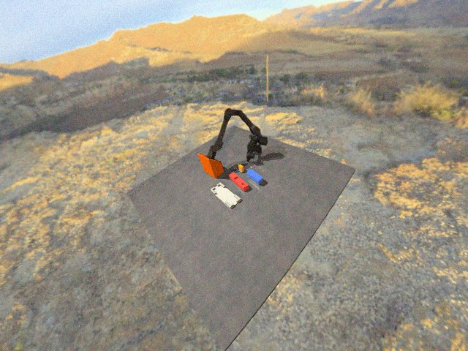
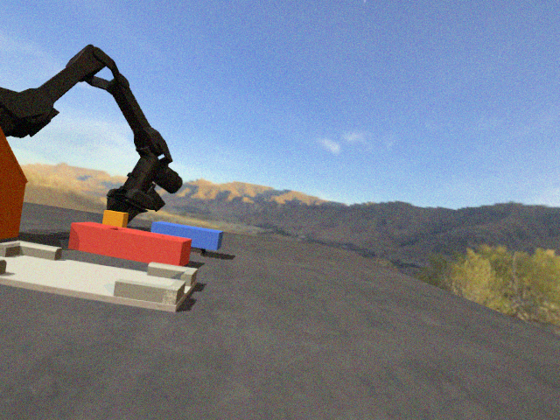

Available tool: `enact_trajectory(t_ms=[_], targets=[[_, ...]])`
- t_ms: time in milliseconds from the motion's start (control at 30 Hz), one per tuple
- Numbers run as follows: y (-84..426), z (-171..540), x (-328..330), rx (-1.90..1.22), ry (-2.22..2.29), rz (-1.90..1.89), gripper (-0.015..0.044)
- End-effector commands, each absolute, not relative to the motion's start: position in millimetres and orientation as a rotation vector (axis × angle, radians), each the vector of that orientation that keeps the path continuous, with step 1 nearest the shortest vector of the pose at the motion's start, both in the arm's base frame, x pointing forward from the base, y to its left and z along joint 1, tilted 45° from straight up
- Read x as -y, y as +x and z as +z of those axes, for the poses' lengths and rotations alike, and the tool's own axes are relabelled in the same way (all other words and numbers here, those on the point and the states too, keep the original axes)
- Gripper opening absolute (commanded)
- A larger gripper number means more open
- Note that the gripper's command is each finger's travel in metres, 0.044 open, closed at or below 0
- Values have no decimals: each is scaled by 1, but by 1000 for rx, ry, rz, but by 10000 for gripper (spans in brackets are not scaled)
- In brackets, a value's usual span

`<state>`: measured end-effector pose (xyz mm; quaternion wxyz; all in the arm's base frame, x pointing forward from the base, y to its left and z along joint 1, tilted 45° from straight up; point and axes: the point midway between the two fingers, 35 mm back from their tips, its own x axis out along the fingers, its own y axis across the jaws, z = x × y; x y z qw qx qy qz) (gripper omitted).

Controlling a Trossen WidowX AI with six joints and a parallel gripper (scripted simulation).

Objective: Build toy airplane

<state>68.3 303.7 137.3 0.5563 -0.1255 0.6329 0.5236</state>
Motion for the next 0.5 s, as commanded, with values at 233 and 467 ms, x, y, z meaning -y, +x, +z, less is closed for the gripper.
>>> enact_trajectory(t_ms=[233, 467], targets=[[185, 85, -228, -1615, -26, 974, 440], [234, 58, -156, -1654, 226, 816, 440]])
